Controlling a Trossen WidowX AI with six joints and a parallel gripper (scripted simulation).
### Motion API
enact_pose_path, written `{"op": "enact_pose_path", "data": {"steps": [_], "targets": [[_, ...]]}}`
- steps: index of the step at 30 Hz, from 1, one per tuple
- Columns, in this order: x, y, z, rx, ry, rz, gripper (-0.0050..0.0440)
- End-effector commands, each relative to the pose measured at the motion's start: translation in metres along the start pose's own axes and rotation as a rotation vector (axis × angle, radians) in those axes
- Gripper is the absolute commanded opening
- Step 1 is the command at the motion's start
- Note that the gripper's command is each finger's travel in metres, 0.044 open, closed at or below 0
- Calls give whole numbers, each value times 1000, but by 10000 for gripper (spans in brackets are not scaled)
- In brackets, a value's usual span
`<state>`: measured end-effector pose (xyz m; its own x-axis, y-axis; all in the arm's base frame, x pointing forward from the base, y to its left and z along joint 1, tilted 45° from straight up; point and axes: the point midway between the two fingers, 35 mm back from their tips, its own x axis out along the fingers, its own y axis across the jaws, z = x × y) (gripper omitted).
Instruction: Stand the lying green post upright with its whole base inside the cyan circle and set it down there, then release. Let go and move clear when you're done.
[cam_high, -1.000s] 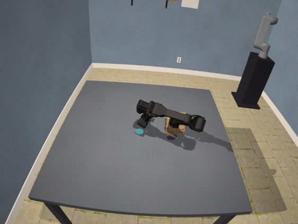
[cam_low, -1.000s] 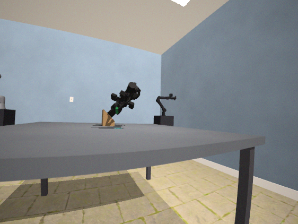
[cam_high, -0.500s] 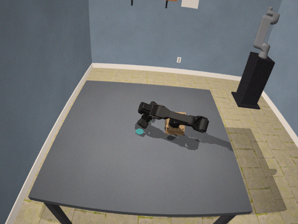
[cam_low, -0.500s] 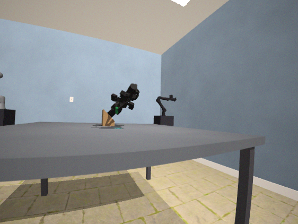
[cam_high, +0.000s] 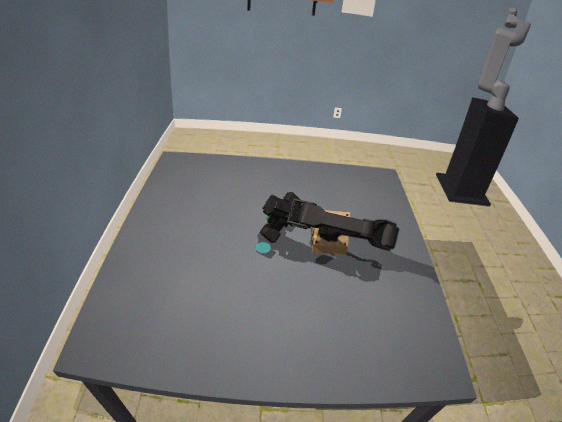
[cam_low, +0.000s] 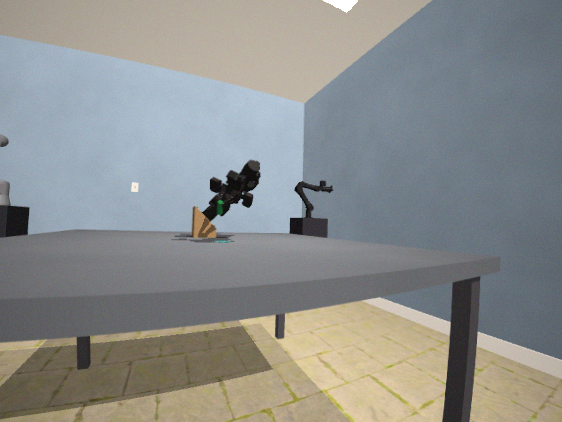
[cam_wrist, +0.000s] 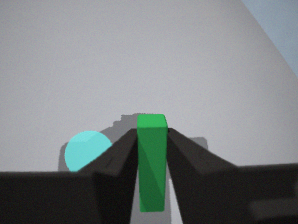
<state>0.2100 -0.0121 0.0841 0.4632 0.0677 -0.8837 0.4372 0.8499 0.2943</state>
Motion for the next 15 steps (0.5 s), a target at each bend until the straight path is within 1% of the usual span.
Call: {"op": "enact_pose_path", "data": {"steps": [1,15], "targets": [[-1,0,0,12,-38,-2,22],[-1,0,1,45,-131,10,22]]}}
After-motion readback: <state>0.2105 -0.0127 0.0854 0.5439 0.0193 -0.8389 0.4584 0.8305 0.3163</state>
